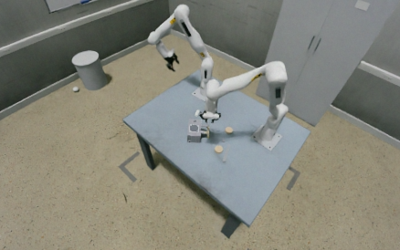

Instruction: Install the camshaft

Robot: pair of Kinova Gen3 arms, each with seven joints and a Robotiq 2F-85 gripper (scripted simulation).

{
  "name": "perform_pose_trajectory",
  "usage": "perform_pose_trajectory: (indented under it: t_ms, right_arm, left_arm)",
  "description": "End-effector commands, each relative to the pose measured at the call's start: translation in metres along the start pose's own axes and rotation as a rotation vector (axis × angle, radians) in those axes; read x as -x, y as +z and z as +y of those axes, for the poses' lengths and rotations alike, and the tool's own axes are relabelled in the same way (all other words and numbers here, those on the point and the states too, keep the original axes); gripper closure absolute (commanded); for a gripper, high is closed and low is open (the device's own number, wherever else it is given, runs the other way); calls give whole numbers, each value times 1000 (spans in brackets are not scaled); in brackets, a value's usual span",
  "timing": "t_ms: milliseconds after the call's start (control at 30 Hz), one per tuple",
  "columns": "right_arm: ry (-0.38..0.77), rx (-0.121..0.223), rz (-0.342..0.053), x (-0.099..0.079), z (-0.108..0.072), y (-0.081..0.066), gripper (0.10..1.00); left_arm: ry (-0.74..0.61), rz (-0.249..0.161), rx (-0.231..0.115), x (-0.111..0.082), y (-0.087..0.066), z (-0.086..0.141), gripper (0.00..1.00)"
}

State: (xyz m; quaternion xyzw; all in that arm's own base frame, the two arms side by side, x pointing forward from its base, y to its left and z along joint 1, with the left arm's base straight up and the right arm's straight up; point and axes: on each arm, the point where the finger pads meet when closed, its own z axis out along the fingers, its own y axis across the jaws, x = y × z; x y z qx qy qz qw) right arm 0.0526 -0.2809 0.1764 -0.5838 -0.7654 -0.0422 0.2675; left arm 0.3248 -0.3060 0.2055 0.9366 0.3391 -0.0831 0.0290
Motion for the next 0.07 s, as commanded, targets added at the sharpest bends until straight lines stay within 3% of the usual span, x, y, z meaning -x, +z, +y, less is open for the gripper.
perform_pose_trajectory:
  t_ms: [0,33]
  right_arm:
    - [0,0,-2,0,0,-1,99]
    - [0,0,-2,0,0,-1,99]
  left_arm:
    - [0,1,2,0,-1,0,625]
    - [0,1,2,0,-1,0,625]
